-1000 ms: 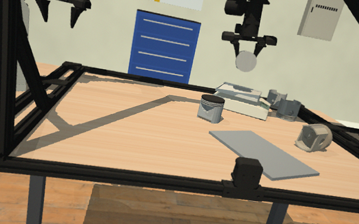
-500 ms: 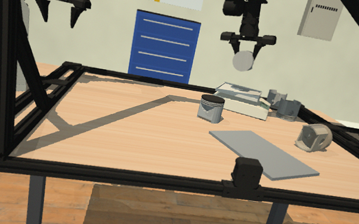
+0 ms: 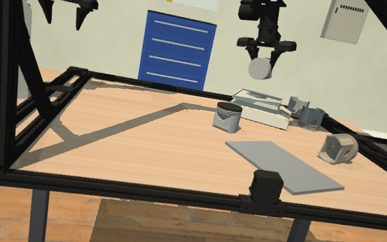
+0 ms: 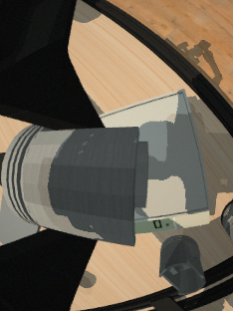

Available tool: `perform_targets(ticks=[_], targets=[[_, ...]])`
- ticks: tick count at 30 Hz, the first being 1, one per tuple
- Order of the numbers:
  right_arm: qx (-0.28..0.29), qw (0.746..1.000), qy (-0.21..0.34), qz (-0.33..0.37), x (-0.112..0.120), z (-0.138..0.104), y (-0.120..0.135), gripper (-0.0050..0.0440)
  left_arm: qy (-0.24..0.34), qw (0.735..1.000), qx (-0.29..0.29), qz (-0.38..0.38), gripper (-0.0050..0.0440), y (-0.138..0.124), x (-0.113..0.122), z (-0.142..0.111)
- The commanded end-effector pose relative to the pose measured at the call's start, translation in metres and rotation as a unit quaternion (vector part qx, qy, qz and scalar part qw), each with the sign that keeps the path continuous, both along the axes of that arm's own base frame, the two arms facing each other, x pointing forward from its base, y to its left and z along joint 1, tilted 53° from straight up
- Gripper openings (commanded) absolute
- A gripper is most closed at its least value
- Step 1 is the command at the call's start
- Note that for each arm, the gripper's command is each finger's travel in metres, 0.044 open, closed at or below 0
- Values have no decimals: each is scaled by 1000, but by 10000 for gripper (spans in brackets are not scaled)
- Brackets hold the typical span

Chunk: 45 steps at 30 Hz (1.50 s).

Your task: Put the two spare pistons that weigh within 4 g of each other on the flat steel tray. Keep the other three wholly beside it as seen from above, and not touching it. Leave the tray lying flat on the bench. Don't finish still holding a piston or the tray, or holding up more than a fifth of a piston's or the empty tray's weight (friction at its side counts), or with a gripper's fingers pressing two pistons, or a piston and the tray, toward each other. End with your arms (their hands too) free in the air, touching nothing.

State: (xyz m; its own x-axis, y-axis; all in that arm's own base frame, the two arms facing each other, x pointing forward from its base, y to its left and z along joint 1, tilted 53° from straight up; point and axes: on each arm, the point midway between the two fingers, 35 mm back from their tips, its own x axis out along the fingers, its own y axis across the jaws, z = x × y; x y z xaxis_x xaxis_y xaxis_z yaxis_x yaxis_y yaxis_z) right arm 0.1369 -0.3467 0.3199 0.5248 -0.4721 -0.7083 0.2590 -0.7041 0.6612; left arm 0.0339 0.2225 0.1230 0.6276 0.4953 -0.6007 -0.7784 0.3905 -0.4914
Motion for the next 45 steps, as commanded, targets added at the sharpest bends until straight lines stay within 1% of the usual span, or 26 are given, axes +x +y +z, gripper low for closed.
perform_targets(ticks=[1, 34, 44, 45], targets=[[5, 1000, 1, -6, 1, -6, -4, 158, -1, 1000, 1, -1, 440, 0, 0, 0], [5, 1000, 1, -6, 28, -42, -27, 158, -1, 1000, 1, -1, 440, 0, 0, 0], [5, 1000, 1, -6, 32, -47, -31, 158, -1, 1000, 1, -1, 440, 0, 0, 0], [5, 1000, 1, -6, 32, -47, -31, 378, -1, 1000, 1, -1, 440, 0, 0, 0]])
